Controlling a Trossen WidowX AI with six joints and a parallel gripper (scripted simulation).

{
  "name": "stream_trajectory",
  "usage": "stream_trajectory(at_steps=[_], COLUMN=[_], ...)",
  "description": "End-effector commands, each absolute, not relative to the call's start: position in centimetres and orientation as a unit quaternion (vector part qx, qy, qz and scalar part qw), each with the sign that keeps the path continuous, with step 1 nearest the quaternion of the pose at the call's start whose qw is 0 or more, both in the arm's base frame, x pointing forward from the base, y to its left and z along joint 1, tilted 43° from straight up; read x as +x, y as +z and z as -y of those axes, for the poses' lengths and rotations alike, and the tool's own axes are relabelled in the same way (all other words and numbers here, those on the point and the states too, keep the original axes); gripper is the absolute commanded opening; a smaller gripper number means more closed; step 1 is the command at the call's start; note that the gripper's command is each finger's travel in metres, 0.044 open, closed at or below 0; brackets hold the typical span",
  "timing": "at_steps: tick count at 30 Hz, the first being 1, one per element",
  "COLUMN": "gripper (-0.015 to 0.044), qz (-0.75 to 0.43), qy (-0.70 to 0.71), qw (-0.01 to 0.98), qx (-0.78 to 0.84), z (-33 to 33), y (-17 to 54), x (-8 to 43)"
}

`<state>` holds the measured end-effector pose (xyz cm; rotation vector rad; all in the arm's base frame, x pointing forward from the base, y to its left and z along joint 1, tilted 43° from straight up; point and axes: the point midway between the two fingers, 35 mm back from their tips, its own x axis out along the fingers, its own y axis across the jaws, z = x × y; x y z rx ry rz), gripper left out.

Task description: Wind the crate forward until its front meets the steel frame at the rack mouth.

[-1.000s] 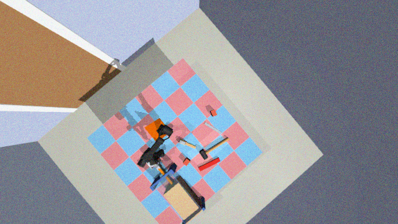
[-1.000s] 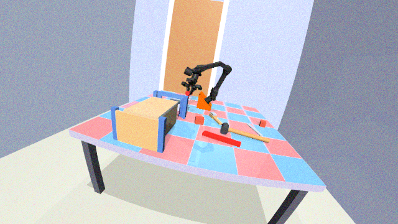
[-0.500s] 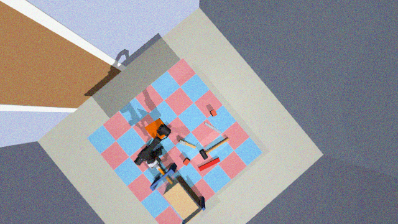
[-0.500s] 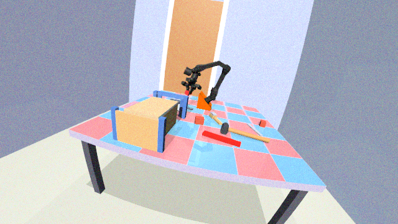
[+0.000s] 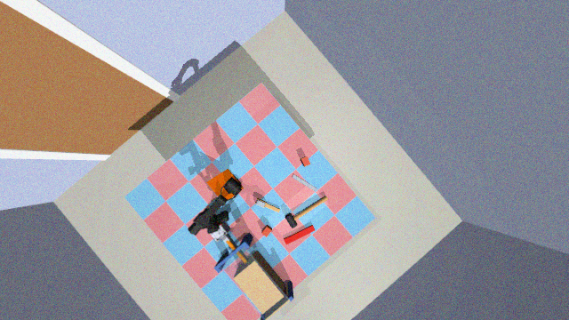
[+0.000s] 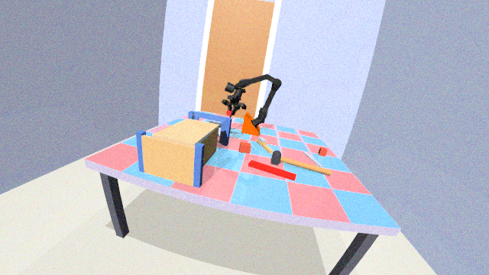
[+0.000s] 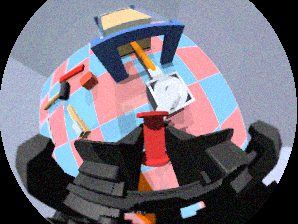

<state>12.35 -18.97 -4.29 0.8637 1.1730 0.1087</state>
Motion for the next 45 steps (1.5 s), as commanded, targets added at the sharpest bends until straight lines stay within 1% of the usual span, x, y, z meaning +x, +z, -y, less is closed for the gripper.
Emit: stream_trajectory(at_steps=[1,45], gripper=[0.0000,0.0000], qz=[-0.551,-0.552], qy=[0.045,0.043], qw=[0.740,0.740], qx=[0.383,0.381], z=[19.7,23.5], y=[-5.4,-8.7], x=[11.4,9.0])
